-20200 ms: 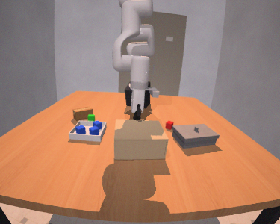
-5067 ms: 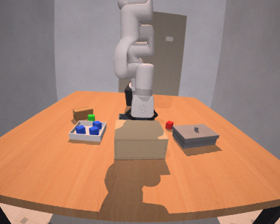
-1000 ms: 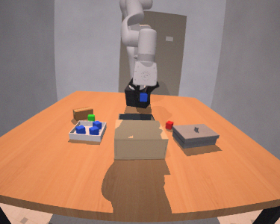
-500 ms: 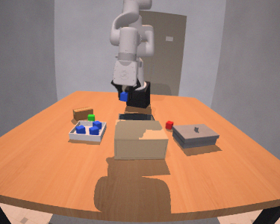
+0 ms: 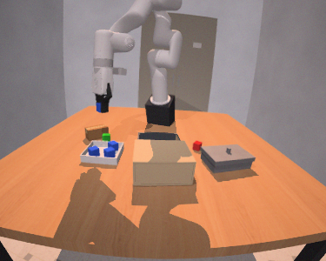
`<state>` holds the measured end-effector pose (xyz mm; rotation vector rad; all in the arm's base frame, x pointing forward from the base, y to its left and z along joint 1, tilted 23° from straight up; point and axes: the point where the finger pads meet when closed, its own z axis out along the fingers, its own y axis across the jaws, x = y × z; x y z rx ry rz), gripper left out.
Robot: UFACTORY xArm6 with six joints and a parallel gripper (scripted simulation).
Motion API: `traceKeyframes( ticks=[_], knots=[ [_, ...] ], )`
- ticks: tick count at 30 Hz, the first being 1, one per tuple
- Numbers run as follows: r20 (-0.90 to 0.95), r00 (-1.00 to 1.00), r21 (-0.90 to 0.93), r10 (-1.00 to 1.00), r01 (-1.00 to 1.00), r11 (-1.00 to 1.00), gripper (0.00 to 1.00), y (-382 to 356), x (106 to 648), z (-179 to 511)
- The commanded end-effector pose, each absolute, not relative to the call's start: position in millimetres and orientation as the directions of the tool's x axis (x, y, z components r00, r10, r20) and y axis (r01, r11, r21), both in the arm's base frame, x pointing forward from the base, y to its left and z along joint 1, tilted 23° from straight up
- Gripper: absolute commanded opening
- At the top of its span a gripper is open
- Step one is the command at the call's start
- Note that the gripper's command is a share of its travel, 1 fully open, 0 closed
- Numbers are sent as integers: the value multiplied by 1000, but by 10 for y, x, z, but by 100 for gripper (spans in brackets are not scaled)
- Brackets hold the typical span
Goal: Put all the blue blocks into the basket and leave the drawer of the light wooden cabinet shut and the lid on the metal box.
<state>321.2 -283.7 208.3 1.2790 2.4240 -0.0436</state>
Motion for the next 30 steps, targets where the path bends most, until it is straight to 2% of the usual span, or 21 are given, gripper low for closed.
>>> traceKeyframes(
  ticks=[1, 30],
  knots=[
    [-342, -510, 176, 789, 790, 587, 0, -3093, 3224, 2091],
    [-342, -510, 176, 789, 790, 587, 0, -3102, 3239, 2048]
  ],
)
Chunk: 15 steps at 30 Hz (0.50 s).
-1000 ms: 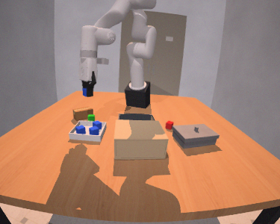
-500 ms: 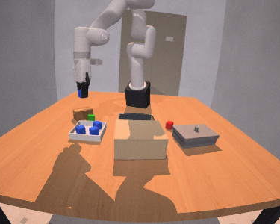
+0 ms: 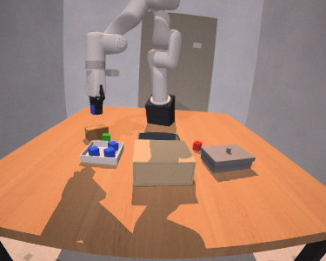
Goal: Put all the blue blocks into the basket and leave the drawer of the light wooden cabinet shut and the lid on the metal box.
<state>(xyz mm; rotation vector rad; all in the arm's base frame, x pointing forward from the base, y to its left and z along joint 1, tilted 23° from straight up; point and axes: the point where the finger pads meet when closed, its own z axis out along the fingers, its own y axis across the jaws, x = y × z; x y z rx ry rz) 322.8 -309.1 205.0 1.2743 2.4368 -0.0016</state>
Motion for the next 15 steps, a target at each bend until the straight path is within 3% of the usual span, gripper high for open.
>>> traceKeyframes(
  ticks=[1, 15],
  knots=[
    [-342, -510, 176, 789, 790, 587, 0, -3103, 3242, 2041],
    [-342, -510, 176, 789, 790, 587, 0, -3128, 3290, 1913]
  ],
)
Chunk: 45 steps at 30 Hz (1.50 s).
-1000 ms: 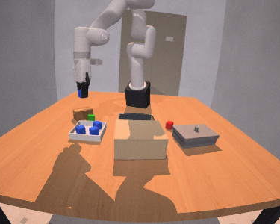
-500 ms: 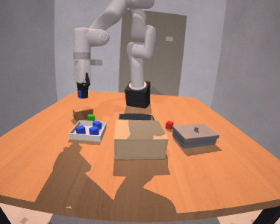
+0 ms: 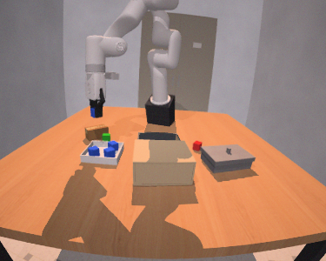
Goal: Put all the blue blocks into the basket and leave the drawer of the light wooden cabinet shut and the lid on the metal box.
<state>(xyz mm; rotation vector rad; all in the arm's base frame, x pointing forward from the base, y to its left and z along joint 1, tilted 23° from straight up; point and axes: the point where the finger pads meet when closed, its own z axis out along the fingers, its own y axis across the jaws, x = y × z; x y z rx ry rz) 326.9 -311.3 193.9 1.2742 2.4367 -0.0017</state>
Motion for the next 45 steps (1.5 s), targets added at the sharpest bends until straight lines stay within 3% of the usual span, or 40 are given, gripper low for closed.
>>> traceKeyframes(
  ticks=[1, 45],
  knots=[
    [-342, -510, 176, 789, 790, 587, 0, -3131, 3295, 1898],
    [-342, -510, 176, 789, 790, 587, 0, -3294, 3606, 1066]
  ],
)
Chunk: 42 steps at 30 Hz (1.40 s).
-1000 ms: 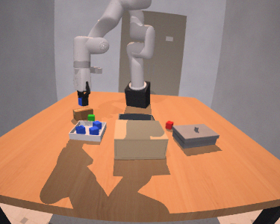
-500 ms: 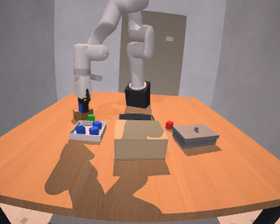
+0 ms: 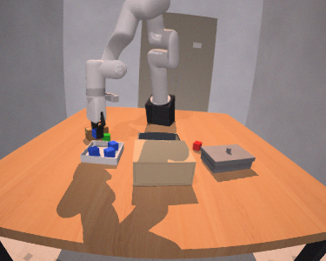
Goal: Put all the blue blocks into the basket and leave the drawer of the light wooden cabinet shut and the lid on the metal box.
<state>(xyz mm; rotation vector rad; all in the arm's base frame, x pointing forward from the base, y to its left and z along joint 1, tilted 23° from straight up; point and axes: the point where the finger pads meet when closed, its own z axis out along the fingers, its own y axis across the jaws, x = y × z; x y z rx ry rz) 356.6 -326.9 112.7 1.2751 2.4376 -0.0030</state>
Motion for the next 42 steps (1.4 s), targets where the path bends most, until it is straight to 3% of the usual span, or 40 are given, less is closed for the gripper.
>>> traceKeyframes(
  ticks=[1, 42],
  knots=[
    [-342, -510, 176, 789, 790, 587, 0, -3294, 3606, 1066],
    [-342, -510, 176, 789, 790, 587, 0, -3374, 3757, 660]
  ],
)
